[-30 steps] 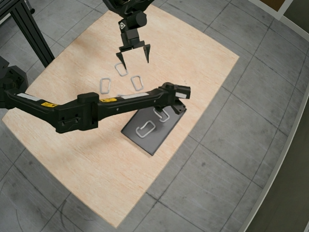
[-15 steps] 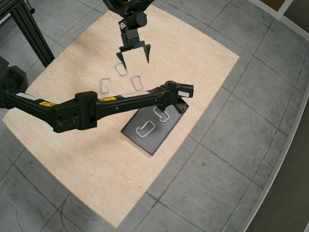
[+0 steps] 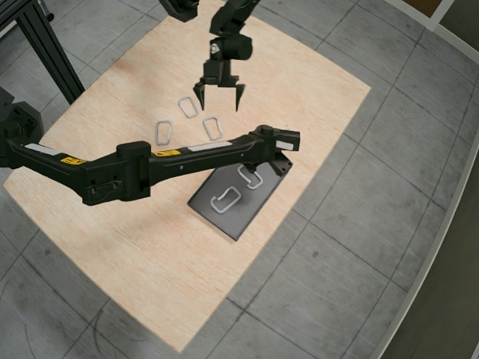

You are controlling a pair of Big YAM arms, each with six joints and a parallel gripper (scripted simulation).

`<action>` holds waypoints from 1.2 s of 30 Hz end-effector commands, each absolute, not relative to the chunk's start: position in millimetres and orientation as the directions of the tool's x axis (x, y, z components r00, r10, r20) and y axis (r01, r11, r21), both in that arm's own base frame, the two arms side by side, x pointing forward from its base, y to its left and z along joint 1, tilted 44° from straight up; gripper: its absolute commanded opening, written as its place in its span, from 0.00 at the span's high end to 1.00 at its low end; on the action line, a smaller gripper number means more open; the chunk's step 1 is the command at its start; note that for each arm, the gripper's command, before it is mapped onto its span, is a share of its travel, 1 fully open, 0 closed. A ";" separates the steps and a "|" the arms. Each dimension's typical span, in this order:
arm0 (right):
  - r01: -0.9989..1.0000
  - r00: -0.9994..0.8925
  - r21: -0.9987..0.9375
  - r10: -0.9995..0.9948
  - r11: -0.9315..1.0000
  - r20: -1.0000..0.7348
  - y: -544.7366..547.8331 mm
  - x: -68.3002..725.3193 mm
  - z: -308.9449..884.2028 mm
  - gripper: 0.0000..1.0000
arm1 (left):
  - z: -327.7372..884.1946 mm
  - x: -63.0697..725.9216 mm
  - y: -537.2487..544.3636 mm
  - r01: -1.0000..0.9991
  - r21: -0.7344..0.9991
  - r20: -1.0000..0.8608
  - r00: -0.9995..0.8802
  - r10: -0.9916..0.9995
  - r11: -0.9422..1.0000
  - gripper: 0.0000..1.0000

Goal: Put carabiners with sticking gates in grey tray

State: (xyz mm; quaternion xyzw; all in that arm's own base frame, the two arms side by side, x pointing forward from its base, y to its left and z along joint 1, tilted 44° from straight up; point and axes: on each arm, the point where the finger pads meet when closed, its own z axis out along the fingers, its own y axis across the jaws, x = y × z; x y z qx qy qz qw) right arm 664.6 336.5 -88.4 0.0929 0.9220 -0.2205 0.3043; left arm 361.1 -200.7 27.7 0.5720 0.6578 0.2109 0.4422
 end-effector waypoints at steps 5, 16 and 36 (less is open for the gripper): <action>0.311 -0.787 -0.332 0.046 0.891 -0.615 344.5 667.8 -83.4 0.17 | 29.4 375.6 -153.4 0.704 0.708 -0.117 0.196 0.974 -0.057 0.00; 0.177 -0.822 -0.413 -0.097 0.893 -0.561 350.8 643.2 -84.8 0.21 | 47.0 345.0 -98.7 0.801 0.544 -0.164 0.394 0.905 -0.250 0.00; -0.230 -0.825 -0.633 -0.493 0.739 -0.276 227.1 527.0 -168.4 0.21 | 78.5 314.7 -81.0 0.847 0.488 -0.353 0.413 0.839 -0.211 0.00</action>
